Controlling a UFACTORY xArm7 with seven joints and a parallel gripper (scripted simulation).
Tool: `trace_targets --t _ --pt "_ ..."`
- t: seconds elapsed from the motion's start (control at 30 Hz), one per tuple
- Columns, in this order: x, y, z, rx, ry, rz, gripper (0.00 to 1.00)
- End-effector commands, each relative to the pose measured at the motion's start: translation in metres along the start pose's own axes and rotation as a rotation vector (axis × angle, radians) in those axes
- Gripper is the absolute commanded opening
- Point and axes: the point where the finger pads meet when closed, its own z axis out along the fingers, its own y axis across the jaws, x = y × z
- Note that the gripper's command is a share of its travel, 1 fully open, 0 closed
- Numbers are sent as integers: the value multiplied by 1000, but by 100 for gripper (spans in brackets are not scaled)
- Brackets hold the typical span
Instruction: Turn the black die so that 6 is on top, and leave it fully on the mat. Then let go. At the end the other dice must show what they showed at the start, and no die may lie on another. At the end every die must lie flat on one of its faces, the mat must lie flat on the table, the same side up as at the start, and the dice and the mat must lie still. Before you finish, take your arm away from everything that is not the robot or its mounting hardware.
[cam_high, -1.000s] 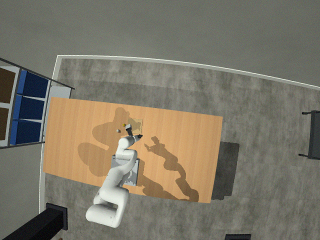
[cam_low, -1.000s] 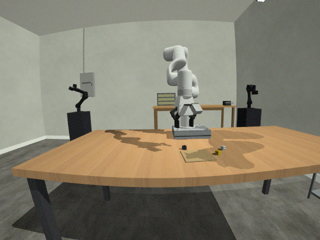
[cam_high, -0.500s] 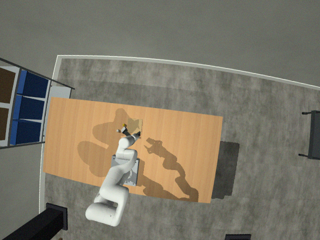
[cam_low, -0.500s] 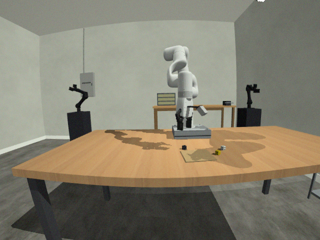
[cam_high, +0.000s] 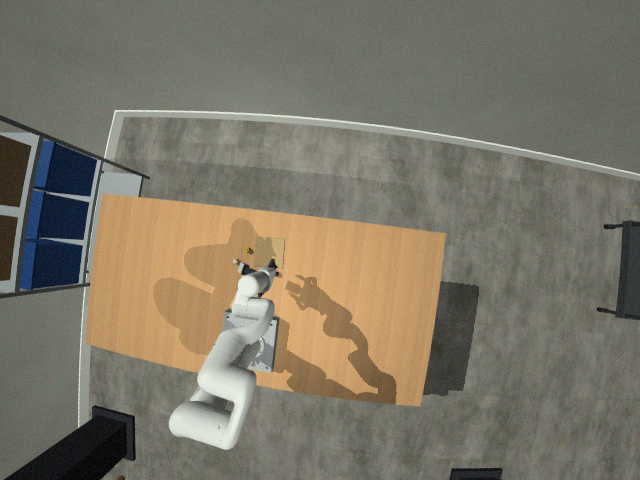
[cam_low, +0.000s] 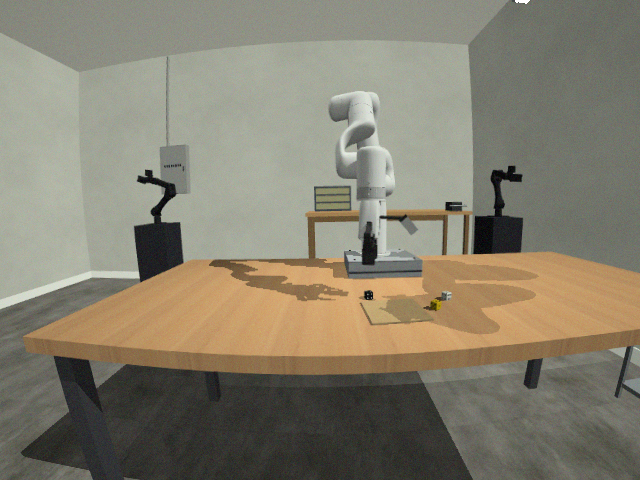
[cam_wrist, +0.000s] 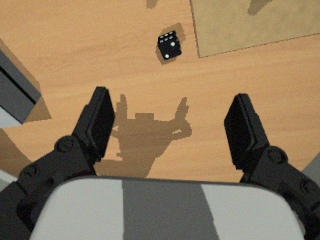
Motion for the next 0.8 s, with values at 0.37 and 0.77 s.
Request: trace_targets --t 0.37,0.77 --pt "3 -3 11 25 21 -397 100" --pt "3 -3 12 26 21 -422 36"
